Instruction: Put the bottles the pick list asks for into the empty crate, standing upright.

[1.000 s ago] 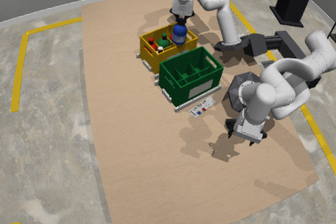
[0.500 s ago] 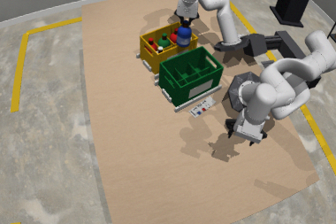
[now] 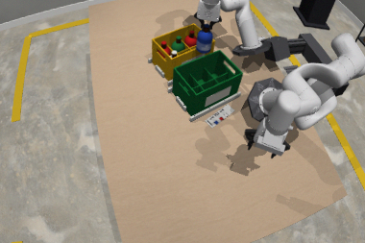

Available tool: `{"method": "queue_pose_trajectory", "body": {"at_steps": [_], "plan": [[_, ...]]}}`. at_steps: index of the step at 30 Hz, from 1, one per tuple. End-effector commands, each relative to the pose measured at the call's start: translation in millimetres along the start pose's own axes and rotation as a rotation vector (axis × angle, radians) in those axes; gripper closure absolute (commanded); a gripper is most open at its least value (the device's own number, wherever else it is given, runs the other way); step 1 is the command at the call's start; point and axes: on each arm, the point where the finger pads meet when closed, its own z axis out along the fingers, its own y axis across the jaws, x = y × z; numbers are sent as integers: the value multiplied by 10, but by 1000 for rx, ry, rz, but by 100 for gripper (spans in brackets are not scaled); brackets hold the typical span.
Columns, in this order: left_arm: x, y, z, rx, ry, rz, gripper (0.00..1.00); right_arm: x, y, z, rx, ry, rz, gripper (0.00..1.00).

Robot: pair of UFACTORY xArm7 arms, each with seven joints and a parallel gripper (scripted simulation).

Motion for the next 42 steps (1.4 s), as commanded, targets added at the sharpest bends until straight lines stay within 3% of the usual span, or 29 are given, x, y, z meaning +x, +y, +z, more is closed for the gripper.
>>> {"method": "queue_pose_trajectory", "body": {"at_steps": [1, 42], "plan": [[8, 2, -11, -1, 3, -1, 0, -40, 69, -13, 1, -3, 0, 100], [8, 2, -11, -1, 3, -1, 0, -325, 710, -14, 1, -3, 0, 100]]}}
